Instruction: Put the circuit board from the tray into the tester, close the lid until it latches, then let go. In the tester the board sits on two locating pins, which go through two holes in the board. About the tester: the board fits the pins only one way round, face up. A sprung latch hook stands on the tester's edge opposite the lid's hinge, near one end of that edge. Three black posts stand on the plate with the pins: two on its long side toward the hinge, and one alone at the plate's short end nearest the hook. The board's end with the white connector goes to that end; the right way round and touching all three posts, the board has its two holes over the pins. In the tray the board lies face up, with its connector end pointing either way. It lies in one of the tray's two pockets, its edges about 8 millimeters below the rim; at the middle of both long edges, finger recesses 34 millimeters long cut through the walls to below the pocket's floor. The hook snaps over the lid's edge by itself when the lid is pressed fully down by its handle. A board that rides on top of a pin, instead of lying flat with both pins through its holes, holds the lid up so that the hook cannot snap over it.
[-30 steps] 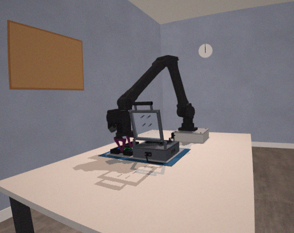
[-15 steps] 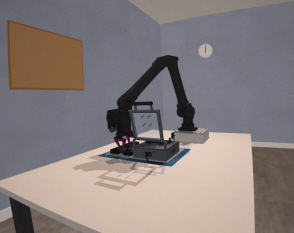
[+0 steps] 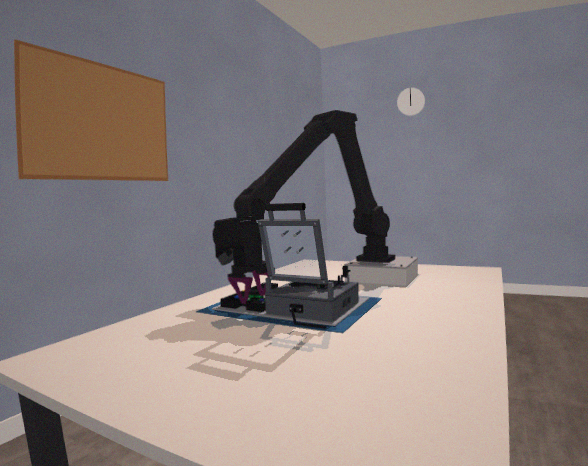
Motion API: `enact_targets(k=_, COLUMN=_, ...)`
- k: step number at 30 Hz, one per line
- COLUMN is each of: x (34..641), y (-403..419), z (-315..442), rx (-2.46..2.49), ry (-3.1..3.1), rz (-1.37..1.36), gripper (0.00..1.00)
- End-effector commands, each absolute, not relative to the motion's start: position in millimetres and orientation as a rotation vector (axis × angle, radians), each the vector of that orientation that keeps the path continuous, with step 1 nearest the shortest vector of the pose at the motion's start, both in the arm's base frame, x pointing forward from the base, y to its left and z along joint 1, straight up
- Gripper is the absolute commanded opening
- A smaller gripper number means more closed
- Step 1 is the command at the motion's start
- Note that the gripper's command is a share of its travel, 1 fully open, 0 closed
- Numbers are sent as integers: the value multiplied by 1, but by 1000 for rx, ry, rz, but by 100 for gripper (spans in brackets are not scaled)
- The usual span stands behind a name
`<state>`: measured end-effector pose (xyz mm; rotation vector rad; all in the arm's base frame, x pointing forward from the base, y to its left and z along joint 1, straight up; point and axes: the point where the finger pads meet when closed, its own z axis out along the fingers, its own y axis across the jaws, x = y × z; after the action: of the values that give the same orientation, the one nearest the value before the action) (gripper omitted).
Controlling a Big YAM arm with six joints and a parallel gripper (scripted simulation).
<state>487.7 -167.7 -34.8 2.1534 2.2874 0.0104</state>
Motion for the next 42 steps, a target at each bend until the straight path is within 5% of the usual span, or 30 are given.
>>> enact_targets(k=1, x=493, y=-160, z=-35, rx=2135, ry=2283, rz=20, gripper=92)
enact_targets(k=42, x=493, y=-160, z=-35, rx=2135, ry=2283, rz=20, gripper=85)
